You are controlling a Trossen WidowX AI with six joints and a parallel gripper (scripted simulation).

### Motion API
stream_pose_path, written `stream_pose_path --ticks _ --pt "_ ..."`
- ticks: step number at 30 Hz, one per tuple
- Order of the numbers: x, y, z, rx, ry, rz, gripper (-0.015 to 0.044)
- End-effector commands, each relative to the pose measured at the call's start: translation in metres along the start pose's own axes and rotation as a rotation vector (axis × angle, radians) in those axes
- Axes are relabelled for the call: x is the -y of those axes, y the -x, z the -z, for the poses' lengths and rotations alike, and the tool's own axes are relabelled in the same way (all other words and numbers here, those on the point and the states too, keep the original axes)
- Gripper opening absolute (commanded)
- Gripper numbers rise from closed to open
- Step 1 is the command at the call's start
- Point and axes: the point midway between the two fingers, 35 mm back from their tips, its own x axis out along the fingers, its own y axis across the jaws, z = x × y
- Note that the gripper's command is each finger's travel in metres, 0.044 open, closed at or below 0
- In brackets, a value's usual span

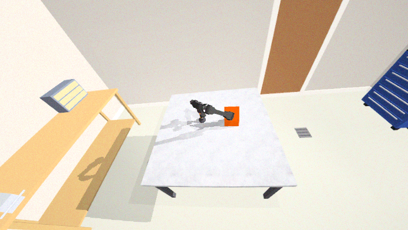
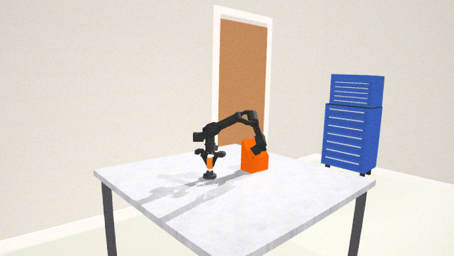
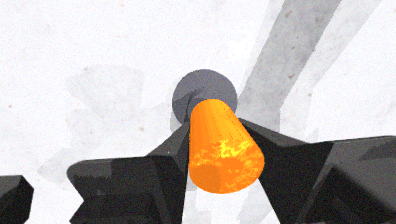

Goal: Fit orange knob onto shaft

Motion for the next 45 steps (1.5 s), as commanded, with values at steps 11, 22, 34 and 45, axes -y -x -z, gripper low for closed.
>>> stream_pose_path --ticks 11,22,34,45 --pt "-0.0064 0.0001 0.0054 -0.008 -0.131 -0.008 0.0000" --pt "-0.0069 -0.0015 0.0056 -0.008 -0.131 -0.008 0.0000" --pt "-0.0044 0.0043 0.0043 -0.008 -0.298 -0.007 0.0000" --pt "-0.0015 0.0008 0.0014 -0.008 -0.340 -0.007 0.0000"
